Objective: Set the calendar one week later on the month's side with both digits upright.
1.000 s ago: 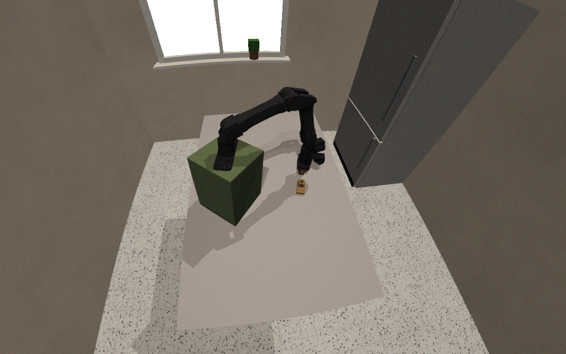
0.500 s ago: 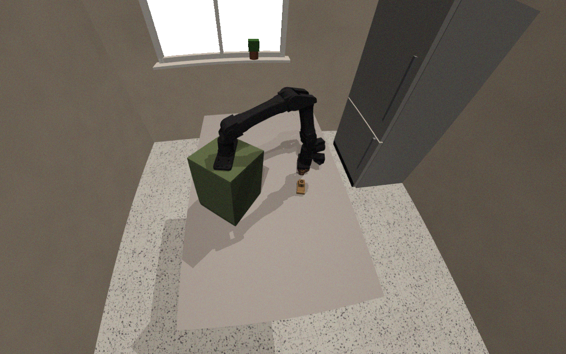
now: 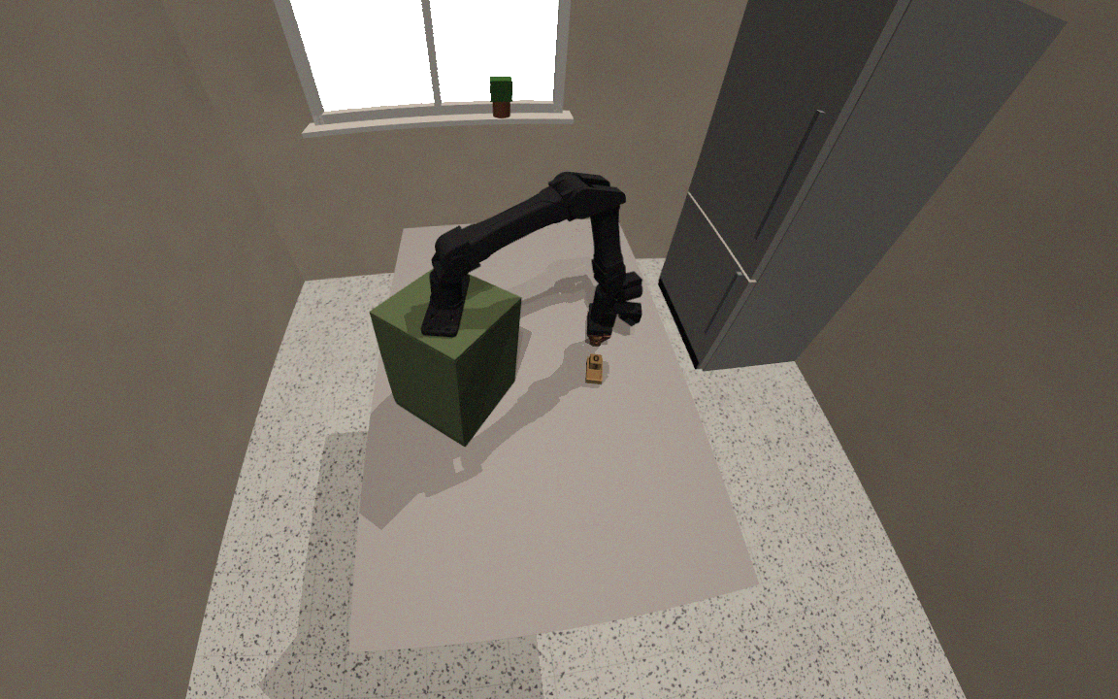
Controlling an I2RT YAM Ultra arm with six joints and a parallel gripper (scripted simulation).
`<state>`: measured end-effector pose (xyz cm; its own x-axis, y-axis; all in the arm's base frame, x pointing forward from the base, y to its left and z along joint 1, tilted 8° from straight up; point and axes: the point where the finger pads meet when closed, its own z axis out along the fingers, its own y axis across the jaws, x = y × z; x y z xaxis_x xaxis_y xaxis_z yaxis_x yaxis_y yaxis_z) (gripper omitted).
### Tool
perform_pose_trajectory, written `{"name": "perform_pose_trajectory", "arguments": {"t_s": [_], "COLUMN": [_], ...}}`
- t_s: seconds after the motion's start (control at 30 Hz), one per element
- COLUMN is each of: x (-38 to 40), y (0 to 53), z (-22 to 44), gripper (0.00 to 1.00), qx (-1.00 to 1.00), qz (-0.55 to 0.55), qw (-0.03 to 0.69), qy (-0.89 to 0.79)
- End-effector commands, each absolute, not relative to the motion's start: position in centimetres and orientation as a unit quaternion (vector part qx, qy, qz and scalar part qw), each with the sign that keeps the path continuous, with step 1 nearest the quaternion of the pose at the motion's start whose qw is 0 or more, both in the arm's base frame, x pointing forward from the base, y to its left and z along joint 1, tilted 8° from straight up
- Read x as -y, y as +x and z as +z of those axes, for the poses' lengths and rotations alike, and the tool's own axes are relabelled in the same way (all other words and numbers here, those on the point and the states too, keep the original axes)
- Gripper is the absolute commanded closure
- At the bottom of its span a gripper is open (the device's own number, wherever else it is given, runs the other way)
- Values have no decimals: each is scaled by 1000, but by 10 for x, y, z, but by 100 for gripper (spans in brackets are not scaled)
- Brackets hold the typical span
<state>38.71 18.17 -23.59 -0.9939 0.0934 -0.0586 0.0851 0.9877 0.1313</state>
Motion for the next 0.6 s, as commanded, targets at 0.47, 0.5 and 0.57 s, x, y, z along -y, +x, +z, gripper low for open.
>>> {"name": "perform_pose_trajectory", "arguments": {"t_s": [0.47, 0.5, 0.57], "x": [-177, -176, -175], "y": [388, 387, 387], "z": [-183, -178, -167], "gripper": [53, 53, 53], "qx": [-996, -996, -996], "qz": [66, 66, 66], "qw": [39, 39, 39], "qy": [45, 45, 45]}}
